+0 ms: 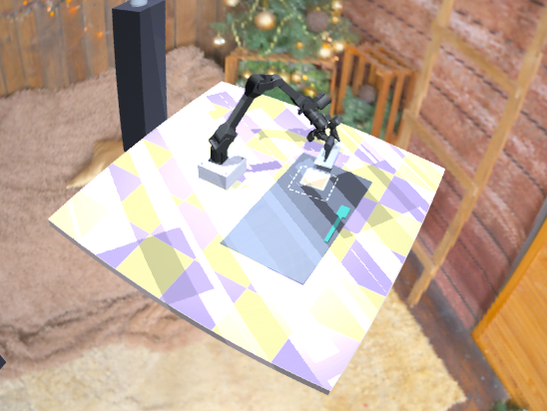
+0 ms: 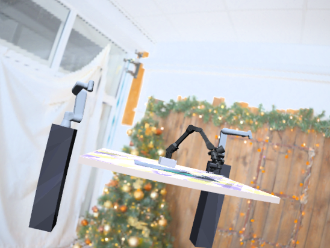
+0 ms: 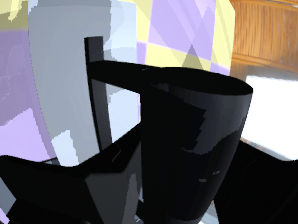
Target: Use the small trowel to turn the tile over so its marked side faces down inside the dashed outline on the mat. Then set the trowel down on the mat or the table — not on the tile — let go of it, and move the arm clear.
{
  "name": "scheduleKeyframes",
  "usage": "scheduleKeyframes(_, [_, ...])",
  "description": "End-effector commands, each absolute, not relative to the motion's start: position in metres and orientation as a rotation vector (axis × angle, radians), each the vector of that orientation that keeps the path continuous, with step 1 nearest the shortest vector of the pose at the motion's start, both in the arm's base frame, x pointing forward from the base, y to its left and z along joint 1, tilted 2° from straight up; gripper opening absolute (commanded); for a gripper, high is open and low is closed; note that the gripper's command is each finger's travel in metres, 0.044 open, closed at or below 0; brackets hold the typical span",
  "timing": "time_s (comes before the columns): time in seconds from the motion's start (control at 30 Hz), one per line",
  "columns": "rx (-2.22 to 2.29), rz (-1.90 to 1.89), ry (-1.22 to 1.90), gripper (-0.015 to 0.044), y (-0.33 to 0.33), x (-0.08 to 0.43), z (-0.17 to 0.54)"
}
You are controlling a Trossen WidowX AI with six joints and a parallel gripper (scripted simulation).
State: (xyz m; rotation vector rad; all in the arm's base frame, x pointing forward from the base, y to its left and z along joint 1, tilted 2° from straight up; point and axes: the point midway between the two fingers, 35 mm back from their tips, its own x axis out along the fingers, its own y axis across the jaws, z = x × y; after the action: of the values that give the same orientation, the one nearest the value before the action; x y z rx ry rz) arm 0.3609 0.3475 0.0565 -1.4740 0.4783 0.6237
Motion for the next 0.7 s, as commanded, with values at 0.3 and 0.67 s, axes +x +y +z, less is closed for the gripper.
scheduleKeyframes(0.3, [-1.469,0.61,0.472,0.0,0.35,0.363,0.04])
scheduleKeyframes(0.67, [-1.469,0.61,0.472,0.0,0.35,0.362,0.024])
